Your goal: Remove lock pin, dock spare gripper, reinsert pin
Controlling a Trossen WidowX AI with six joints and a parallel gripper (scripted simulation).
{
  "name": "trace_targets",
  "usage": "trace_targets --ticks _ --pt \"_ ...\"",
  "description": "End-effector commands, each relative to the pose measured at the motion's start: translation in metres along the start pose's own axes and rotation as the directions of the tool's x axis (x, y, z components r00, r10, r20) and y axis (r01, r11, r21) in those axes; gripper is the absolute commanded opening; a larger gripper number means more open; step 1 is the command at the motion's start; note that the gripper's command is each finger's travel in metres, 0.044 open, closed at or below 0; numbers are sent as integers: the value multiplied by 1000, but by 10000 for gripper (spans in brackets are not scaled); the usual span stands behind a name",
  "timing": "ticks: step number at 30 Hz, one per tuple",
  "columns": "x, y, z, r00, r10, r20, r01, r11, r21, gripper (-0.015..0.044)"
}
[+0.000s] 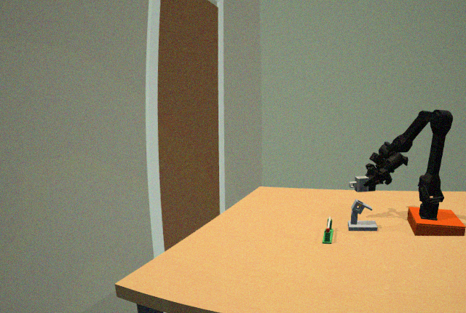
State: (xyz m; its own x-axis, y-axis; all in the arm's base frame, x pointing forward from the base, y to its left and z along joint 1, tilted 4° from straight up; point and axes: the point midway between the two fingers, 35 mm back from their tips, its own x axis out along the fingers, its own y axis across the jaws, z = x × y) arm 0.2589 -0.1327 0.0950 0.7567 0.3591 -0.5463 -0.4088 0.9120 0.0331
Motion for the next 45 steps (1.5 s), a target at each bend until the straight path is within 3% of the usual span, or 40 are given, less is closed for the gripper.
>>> trace_targets --ticks 1,9,26,45 --pt "0 0 -1 1000 0 1 0 1000 0 0" --pt "3 2 1 1000 12 -19 -12 1000 17 0" --pt "25 26 20 962 128 -240 -88 981 173 0" --pt "37 62 40 856 191 -480 -65 962 267 0"
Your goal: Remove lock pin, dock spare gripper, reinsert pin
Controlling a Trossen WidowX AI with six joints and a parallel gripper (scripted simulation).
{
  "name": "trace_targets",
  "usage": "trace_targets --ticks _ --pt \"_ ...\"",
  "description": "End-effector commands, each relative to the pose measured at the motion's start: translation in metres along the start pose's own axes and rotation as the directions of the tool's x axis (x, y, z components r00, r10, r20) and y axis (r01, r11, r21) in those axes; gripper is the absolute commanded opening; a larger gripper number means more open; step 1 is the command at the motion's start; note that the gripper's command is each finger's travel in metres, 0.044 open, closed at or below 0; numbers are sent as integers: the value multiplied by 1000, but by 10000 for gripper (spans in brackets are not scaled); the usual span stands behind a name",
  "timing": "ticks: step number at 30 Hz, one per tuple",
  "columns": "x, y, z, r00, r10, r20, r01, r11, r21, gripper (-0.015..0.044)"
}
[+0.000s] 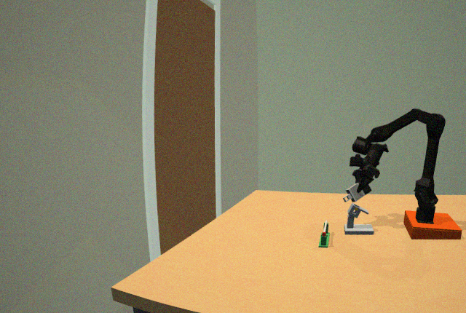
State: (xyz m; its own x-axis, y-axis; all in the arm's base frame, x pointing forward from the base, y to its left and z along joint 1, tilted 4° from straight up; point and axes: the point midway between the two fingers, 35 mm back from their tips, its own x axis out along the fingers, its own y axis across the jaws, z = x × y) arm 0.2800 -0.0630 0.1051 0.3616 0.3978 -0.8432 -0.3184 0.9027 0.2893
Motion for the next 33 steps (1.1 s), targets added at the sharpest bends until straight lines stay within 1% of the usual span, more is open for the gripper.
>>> trace_targets --ticks 1,11,22,33 --pt "-1 11 6 998 -6 -58 7 1000 16 0" --pt "-5 27 4 974 -50 -221 63 997 52 0" --pt "-6 42 13 952 -99 -288 116 992 43 0" --pt "-17 69 11 888 -154 -432 202 977 67 0"
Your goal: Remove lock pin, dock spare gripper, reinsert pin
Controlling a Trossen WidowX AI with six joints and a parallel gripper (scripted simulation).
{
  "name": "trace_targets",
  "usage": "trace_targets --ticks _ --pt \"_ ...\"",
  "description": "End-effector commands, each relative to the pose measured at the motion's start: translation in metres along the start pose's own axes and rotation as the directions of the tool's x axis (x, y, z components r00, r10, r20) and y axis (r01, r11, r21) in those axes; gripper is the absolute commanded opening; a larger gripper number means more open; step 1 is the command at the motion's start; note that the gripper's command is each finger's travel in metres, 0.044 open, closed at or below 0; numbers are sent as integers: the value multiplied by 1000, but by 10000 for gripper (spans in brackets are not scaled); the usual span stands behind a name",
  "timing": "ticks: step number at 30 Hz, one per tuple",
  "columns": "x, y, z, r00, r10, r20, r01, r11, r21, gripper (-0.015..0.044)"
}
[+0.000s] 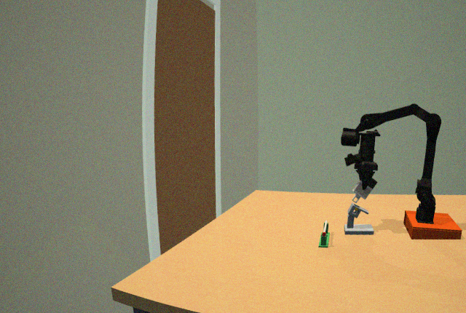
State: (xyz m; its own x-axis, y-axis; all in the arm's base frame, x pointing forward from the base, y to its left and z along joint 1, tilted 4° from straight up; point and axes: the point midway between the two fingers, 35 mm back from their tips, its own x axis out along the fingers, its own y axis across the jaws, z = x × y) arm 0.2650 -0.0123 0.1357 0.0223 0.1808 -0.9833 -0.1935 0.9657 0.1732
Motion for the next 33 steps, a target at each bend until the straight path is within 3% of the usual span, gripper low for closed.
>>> trace_targets --ticks 1,11,33 --pt "-8 10 -3 998 -39 -50 40 999 17 0" --pt "-23 28 -13 979 -130 -159 138 990 41 0" --pt "1 25 -4 979 -130 -157 138 989 42 0"
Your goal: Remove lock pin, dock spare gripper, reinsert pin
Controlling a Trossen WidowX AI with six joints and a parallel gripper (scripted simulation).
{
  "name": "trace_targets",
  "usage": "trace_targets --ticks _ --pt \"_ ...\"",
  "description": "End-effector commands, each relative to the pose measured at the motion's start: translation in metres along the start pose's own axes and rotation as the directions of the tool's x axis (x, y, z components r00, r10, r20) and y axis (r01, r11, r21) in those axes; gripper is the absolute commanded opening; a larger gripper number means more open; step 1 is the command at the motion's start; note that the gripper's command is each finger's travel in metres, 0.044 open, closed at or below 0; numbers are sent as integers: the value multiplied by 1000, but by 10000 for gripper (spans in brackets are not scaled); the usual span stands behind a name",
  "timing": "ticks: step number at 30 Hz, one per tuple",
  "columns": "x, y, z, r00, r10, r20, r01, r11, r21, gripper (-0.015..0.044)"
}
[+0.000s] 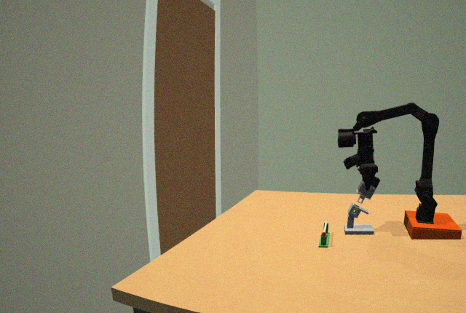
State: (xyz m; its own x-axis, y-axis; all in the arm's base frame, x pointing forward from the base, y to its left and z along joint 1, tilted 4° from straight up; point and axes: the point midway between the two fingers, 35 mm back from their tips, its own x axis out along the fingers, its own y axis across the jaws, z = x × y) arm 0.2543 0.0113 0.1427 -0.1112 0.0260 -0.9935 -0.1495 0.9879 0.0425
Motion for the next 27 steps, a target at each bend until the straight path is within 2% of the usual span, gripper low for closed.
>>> trace_targets --ticks 1,27 --pt "5 0 3 1000 -5 4 5 1000 3 0" --pt "34 0 21 1000 -4 6 4 1000 3 0"
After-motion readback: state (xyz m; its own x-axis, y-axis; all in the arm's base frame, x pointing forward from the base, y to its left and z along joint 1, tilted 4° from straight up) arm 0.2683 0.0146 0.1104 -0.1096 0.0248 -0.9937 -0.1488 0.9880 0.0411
